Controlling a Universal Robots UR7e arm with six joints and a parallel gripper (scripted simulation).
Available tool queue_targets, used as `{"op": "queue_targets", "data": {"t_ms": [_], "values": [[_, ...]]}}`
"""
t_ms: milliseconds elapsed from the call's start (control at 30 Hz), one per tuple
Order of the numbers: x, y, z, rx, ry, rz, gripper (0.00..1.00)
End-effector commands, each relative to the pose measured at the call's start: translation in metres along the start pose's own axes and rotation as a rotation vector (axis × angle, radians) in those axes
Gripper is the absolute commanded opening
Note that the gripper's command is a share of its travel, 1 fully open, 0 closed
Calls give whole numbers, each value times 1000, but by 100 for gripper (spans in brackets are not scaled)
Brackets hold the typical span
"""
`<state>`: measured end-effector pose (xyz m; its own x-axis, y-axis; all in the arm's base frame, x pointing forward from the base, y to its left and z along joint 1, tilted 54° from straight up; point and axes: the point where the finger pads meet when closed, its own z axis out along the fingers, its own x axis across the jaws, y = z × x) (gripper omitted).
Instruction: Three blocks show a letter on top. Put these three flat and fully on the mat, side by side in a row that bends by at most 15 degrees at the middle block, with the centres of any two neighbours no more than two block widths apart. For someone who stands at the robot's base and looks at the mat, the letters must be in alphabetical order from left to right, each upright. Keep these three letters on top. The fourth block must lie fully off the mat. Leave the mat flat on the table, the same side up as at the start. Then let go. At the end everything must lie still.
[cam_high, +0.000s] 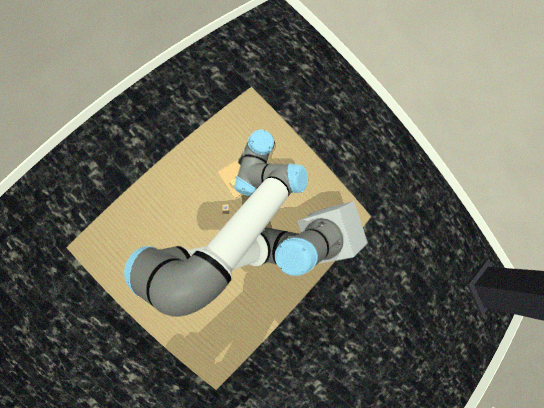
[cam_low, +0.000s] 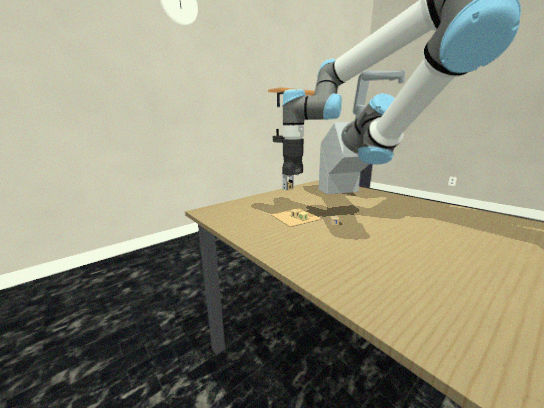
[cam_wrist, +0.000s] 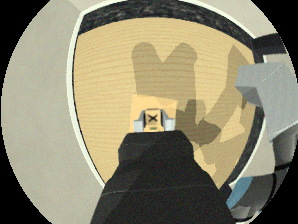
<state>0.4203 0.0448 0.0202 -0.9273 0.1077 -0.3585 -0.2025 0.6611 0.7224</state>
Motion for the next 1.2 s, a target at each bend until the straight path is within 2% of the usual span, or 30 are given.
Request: {"op": "queue_targets", "data": {"t_ms": [0,467,767,833,1167], "values": [[0,1,0,0,1,-1,49],[2,2,13,-3,2,2,49],[2,2,39,-3,3,2,49],[2,2,39,-3,3,2,49],[2,2,73,-3,3,3,49]]}}
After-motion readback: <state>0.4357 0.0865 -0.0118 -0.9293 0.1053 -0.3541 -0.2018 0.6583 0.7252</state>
